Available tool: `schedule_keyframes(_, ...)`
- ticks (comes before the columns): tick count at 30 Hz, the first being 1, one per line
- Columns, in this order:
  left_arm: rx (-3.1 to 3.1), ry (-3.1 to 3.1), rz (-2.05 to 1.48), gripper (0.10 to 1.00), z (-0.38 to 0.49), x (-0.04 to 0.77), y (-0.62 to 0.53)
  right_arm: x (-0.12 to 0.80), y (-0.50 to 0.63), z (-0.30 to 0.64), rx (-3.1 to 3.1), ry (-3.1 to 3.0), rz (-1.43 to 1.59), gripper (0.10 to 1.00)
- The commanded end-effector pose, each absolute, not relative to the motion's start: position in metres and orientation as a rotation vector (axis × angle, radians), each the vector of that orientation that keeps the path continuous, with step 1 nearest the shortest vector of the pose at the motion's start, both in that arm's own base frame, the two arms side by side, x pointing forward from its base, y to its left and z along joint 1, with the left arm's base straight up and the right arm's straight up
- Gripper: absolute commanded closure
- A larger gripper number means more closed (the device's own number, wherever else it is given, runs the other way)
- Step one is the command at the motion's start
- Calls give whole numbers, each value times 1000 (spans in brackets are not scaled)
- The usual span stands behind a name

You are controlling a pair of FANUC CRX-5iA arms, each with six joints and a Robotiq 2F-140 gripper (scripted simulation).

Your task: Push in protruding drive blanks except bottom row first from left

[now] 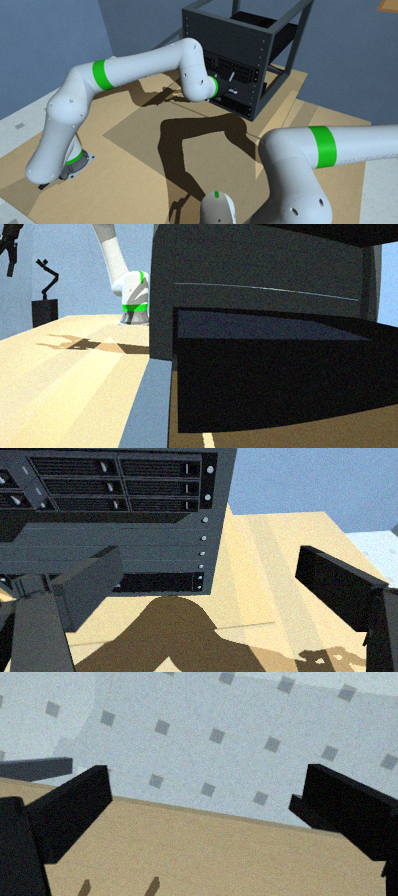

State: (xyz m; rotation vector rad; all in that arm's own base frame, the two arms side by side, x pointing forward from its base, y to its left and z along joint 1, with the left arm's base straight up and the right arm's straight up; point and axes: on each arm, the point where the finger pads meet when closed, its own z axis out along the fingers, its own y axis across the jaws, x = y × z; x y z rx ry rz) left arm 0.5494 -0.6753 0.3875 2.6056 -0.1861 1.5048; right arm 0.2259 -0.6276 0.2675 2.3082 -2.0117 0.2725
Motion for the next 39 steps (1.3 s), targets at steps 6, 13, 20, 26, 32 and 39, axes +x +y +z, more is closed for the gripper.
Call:
schedule_keyframes(6, 2603, -185, 1506, 98, 389, 549, -675, 96, -574, 270, 2255, -2122, 133, 98)
schedule_keyframes(13, 2603, -185, 1506, 98, 389, 549, -675, 13, -518, 272, 2214, -2214, 28, 98)
schedule_keyframes(20, 2603, -185, 1506, 98, 389, 549, -675, -8, -501, 272, 2203, -2239, 1, 98)
schedule_keyframes(26, 2603, -185, 1506, 98, 389, 549, -675, -8, -500, 272, 2203, -2240, 0, 98)
schedule_keyframes(32, 2603, -185, 1506, 98, 389, 549, -675, -8, -500, 272, 2203, -2240, 0, 98)
schedule_keyframes(39, 2603, -185, 1506, 98, 389, 549, -675, -8, -500, 272, 2203, -2240, 0, 98)
